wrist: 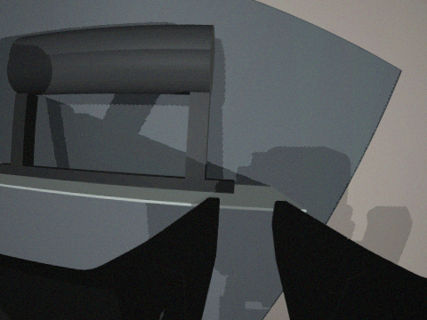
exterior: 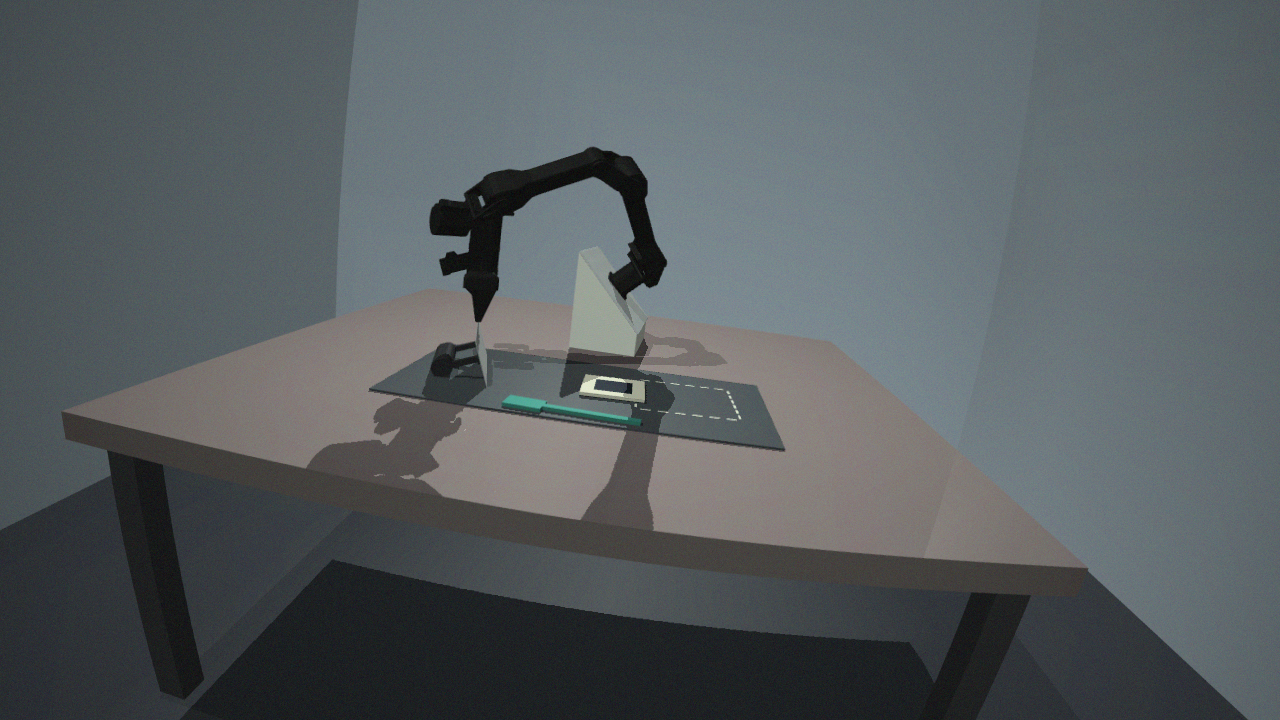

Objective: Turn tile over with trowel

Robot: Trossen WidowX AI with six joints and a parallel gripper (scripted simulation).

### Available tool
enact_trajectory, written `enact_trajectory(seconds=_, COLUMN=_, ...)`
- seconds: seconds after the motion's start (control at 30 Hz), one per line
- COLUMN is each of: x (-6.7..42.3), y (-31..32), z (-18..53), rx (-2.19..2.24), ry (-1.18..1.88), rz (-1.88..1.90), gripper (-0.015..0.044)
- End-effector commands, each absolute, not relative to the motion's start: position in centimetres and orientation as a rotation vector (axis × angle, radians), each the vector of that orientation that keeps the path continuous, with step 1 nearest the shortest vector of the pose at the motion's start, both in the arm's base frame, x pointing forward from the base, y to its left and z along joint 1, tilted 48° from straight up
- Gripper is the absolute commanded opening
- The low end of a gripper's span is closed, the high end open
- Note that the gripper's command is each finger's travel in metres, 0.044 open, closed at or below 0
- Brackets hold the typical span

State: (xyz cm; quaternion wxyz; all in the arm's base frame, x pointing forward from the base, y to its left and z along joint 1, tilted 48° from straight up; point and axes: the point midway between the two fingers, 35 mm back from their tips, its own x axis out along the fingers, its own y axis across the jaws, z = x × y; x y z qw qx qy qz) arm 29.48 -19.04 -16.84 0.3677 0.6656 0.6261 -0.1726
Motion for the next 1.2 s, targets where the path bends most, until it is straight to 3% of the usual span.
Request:
enact_trajectory(seconds=0.0, x=29.63, y=-18.69, z=-16.78, rx=1.713, ry=1.615, rz=-0.440, gripper=0.0100)
enact_trajectory(seconds=1.17, x=29.32, y=-18.21, z=-15.97, rx=1.712, ry=1.614, rz=-0.441, gripper=0.0100)
